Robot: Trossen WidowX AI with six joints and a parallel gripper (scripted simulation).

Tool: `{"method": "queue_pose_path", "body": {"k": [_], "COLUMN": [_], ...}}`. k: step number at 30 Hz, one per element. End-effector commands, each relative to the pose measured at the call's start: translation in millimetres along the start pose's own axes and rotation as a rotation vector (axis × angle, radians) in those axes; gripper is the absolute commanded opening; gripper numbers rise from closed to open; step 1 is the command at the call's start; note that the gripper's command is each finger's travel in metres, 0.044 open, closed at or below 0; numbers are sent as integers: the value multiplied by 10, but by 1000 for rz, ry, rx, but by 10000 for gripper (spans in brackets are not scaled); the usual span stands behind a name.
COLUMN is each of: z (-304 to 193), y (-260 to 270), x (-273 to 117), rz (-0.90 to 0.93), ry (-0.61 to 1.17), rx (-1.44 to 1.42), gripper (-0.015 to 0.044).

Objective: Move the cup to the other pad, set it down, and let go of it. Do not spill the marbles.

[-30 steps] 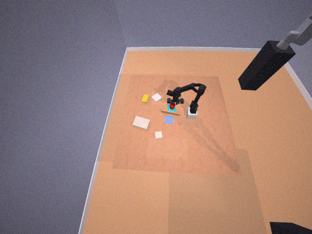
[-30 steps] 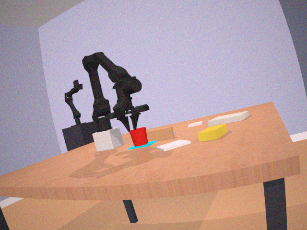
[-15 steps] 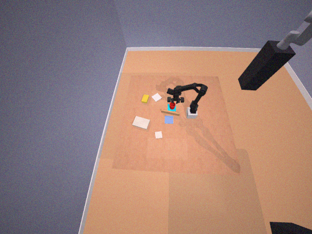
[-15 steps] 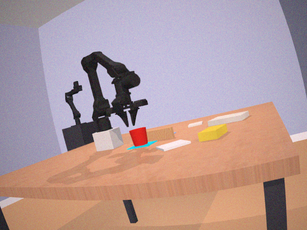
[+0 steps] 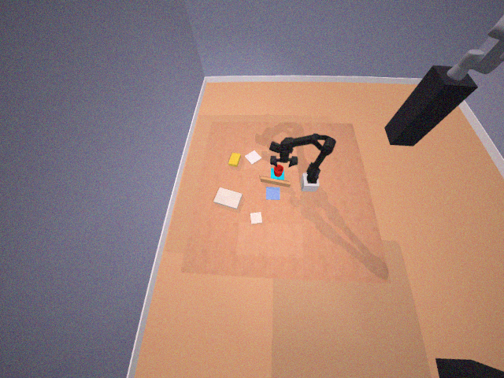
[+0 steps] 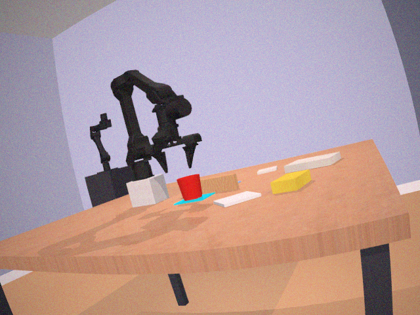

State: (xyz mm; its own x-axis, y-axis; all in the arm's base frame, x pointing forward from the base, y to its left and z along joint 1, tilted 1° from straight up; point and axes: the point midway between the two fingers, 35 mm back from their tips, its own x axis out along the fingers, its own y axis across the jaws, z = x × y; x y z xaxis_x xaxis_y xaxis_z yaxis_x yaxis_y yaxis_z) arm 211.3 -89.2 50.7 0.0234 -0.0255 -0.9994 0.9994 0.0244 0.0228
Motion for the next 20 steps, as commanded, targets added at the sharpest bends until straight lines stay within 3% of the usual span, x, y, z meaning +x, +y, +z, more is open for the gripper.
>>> {"method": "queue_pose_path", "body": {"k": [1, 11, 20], "z": [9, 14, 23], "y": [19, 19, 28], "x": [-155, -528, -512], "rz": [9, 11, 12], "ry": [-3, -2, -5], "rx": [-3, -7, 0], "gripper": [440, 440, 440]}}
